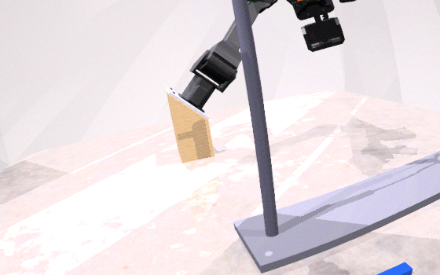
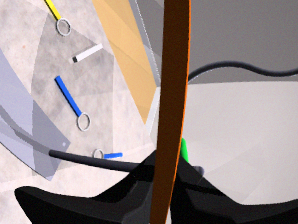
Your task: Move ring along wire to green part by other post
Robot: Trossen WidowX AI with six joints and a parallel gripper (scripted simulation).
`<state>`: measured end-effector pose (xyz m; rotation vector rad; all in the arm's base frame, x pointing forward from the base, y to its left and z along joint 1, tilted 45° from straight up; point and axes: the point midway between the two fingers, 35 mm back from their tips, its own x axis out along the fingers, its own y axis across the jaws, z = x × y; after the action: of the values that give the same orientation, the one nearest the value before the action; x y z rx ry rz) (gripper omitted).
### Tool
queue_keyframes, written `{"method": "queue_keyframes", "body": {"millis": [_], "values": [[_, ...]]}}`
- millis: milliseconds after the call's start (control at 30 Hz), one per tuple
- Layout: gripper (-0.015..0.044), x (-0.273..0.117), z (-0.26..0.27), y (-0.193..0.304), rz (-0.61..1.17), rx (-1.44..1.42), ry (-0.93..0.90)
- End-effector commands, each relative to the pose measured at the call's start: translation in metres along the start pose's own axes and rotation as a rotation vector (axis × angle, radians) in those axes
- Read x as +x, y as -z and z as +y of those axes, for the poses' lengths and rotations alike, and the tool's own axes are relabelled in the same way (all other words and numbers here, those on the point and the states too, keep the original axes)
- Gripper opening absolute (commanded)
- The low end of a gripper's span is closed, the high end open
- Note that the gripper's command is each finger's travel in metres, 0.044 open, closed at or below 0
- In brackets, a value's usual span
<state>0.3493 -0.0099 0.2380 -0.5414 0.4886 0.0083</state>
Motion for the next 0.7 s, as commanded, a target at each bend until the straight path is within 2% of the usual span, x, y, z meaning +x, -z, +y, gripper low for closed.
{"method": "queue_keyframes", "body": {"millis": [0, 667], "values": [[-0.015, -0.003, -0.016, -0.003, 0.007, -0.078, 0.054], [-0.015, -0.013, -0.056, -0.012, 0.036, -0.302, 0.182]]}}
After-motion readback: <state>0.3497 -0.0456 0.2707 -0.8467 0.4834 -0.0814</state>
